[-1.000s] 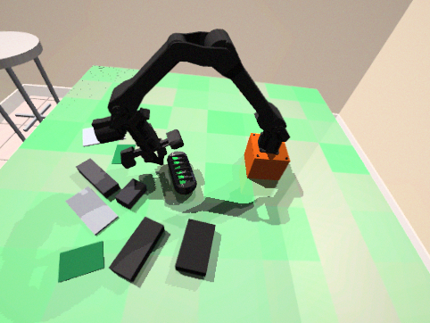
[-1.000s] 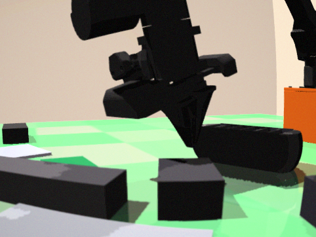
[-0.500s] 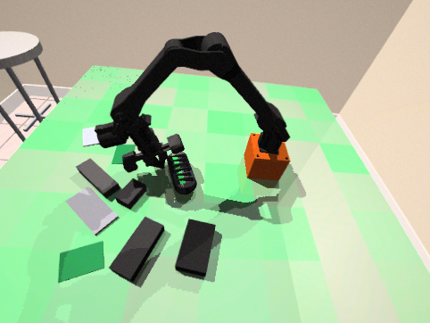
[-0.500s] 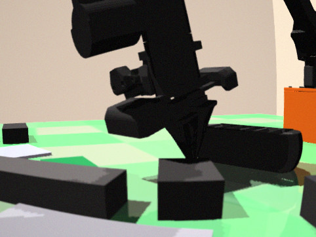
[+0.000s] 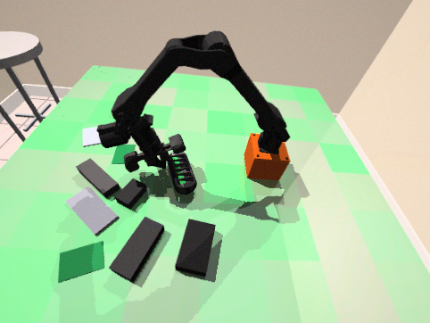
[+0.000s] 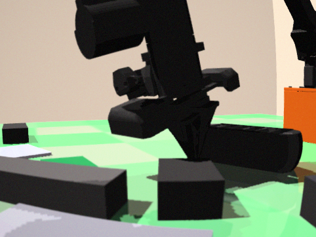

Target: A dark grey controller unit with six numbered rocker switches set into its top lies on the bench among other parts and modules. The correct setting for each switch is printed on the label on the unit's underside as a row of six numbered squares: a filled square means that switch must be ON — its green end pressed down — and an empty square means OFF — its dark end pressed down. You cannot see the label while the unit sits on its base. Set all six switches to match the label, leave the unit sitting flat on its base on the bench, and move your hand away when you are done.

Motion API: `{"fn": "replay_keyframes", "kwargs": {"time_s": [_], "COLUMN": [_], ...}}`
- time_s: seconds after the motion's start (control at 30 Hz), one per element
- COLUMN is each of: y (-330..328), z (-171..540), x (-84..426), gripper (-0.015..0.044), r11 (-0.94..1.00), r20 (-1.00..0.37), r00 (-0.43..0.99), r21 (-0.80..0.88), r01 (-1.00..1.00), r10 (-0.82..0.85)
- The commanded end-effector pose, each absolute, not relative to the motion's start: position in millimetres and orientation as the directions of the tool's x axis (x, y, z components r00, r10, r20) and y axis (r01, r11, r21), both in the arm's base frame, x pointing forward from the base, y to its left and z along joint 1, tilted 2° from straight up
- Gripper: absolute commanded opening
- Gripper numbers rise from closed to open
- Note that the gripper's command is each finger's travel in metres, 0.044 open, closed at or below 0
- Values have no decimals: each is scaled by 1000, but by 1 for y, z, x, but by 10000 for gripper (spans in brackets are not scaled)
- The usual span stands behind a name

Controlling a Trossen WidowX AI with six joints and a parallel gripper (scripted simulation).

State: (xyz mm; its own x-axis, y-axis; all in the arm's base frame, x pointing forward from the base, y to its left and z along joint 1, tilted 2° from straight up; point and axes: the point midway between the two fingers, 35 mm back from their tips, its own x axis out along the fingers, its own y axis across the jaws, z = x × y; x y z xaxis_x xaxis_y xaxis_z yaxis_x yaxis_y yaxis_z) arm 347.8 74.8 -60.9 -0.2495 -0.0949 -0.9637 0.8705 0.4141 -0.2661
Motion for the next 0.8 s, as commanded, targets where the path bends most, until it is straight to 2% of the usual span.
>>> {"fn": "replay_keyframes", "kwargs": {"time_s": [0.0,0.77], "y": [74,68], "z": [-61,-62], "x": [346,333], "gripper": [0,0], "r11": [411,410], "r20": [-964,-964], "r00": [-249,-250], "r21": [-265,-266], "r01": [872,872], "r10": [-92,-93]}}
